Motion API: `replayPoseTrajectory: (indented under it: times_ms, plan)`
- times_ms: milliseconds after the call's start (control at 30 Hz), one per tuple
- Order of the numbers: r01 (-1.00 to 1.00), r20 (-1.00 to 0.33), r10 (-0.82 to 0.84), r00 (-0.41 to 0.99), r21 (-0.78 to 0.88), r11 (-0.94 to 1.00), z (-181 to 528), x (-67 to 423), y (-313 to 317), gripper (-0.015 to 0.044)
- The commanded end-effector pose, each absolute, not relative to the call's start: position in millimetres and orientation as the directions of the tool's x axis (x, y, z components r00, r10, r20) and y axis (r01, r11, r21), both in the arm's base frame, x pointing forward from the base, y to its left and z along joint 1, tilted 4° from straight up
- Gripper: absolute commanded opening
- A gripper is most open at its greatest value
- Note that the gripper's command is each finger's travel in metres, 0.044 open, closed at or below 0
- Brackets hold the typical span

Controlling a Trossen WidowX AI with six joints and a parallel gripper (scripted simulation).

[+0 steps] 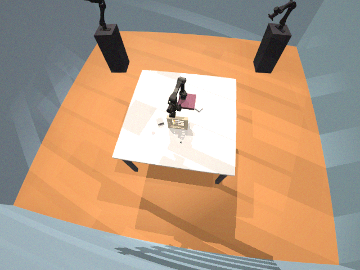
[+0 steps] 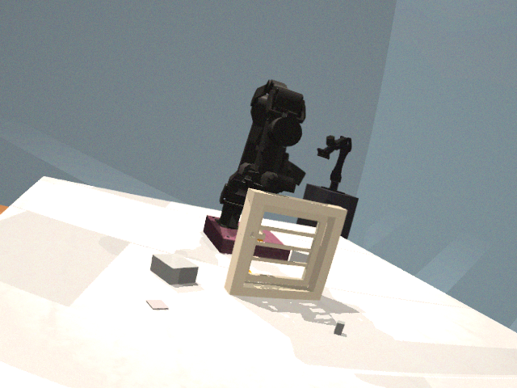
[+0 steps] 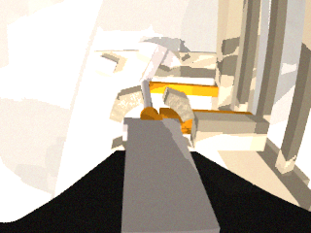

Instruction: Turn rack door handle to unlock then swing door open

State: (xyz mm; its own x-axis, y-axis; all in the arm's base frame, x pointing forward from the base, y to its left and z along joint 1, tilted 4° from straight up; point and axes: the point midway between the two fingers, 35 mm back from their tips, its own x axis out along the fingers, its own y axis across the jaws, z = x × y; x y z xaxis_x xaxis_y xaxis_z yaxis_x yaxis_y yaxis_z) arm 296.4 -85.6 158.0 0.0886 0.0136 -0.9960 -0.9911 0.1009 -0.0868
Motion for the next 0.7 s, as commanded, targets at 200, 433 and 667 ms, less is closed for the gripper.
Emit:
replayPoseTrajectory:
  times_ms: [200,433,667]
  plan:
    - [-0.954,-0.996,0.019,0.086,-0.077,0.289,157.0,285.9,-78.1,0.0011]
    - [-0.907,-0.996,0.019,0.086,-0.07,0.415,156.2,276.2,-70.6,0.0011]
    - [-0.85,-0.996,0.02,0.085,-0.062,0.523,155.4,265.9,-61.5,0.0011]
